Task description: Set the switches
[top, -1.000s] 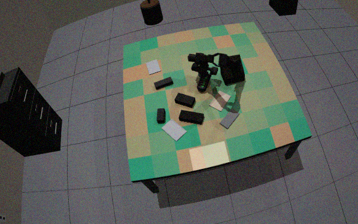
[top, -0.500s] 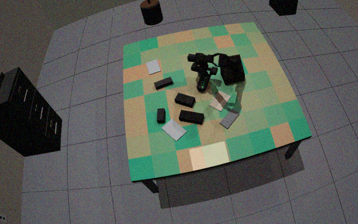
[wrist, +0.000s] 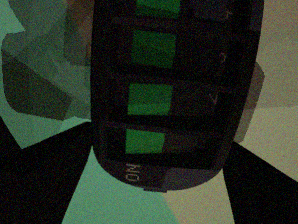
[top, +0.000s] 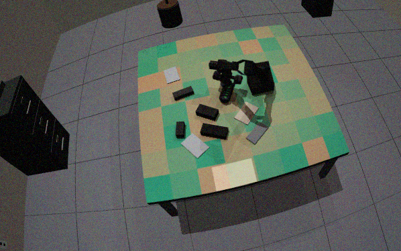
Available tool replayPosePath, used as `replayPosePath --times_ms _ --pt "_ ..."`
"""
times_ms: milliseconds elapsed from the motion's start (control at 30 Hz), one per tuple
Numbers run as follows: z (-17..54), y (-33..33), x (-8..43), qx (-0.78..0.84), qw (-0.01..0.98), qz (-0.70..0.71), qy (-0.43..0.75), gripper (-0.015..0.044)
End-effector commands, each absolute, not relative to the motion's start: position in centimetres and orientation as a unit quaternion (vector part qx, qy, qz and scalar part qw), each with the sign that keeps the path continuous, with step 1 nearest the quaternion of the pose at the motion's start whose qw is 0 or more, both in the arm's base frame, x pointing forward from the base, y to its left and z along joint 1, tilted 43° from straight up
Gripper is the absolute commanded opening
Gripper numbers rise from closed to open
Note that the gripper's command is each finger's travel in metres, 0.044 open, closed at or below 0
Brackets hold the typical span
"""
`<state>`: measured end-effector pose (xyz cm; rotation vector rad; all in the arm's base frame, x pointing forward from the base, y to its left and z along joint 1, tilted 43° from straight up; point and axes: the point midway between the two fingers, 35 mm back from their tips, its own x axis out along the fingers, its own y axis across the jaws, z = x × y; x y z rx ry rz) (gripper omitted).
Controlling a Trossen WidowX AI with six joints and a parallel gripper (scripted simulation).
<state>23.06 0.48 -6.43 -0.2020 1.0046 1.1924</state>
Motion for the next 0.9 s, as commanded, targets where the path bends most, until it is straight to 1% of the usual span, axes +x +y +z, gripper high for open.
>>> replayPosePath --times_ms 0,867 --pt "-6.3 0.2 24.2 -0.094 0.714 0.532 0.446 0.0000" --pt "-6.4 0.0 25.4 -0.094 0.714 0.532 0.446 0.0000"
